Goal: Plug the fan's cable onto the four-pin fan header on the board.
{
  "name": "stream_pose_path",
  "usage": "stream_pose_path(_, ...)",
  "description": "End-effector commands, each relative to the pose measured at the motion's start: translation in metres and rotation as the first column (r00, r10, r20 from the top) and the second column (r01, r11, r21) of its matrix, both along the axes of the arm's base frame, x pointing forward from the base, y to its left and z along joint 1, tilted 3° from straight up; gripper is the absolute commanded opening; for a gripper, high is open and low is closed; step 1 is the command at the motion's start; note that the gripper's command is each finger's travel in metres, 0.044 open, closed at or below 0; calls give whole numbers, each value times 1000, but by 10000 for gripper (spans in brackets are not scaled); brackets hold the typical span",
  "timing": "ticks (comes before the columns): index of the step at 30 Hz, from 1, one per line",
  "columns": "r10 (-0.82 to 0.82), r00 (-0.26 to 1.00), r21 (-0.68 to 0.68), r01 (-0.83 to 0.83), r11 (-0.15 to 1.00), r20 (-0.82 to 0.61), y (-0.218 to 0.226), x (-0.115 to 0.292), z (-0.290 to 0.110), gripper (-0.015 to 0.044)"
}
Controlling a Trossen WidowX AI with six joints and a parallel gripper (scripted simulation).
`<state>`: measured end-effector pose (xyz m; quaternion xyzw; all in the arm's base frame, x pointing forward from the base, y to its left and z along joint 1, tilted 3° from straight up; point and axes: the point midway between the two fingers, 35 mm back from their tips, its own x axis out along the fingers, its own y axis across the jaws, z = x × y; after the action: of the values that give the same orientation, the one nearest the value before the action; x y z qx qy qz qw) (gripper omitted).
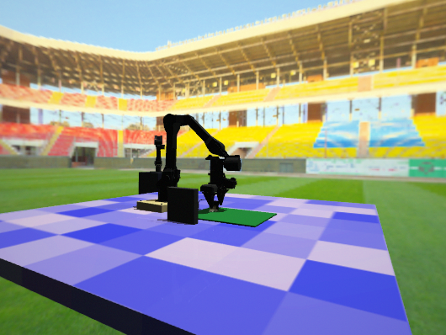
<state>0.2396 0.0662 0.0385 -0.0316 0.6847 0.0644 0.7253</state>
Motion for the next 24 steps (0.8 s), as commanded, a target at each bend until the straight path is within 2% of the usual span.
stream_pose_path(1,0,1000,3,0,1000,-4,0,-1,-4,440)
stream_pose_path(2,0,1000,3,0,1000,-4,0,-1,-4,440)
stream_pose_path(14,0,1000,0,0,1000,-1,0,0,-1,125)
stream_pose_path(24,0,1000,0,0,1000,-1,0,0,-1,58)
